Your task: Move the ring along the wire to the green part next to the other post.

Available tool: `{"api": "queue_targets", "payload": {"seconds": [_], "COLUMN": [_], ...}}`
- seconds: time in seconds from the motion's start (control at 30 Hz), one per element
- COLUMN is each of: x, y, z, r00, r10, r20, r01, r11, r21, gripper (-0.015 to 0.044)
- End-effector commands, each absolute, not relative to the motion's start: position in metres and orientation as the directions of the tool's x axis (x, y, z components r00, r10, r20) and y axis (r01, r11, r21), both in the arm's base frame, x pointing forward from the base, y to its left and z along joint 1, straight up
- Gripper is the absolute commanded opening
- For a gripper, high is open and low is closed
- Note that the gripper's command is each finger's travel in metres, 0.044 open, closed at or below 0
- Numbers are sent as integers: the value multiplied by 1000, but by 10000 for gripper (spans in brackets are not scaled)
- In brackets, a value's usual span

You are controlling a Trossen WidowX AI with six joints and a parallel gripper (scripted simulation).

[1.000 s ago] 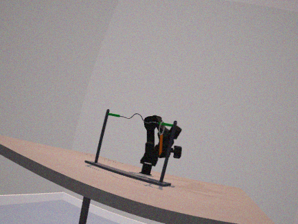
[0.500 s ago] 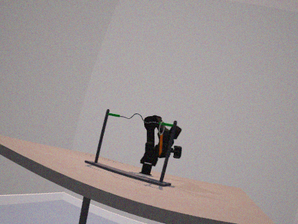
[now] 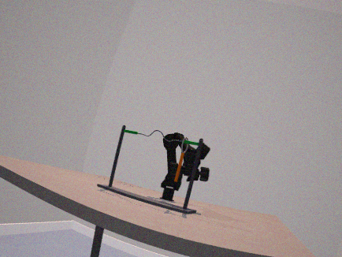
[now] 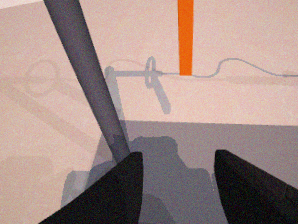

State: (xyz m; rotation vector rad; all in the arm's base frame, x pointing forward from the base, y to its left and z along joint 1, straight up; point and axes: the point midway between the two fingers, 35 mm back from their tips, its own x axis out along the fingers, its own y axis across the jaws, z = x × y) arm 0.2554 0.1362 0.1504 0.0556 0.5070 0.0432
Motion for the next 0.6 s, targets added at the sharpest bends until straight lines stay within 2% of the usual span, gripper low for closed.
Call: {"api": "queue_targets", "payload": {"seconds": [0.0,0.17,0.57], "x": [242,227,227], "y": [136,133,133], "z": [162,170,170], "r00": [879,880,880], "r10": [56,54,54], "r20": [-474,-472,-471], "r01": [-23,-22,-22], "r11": [997,997,997], "r21": [74,74,74], "gripper": [160,160,160]}}
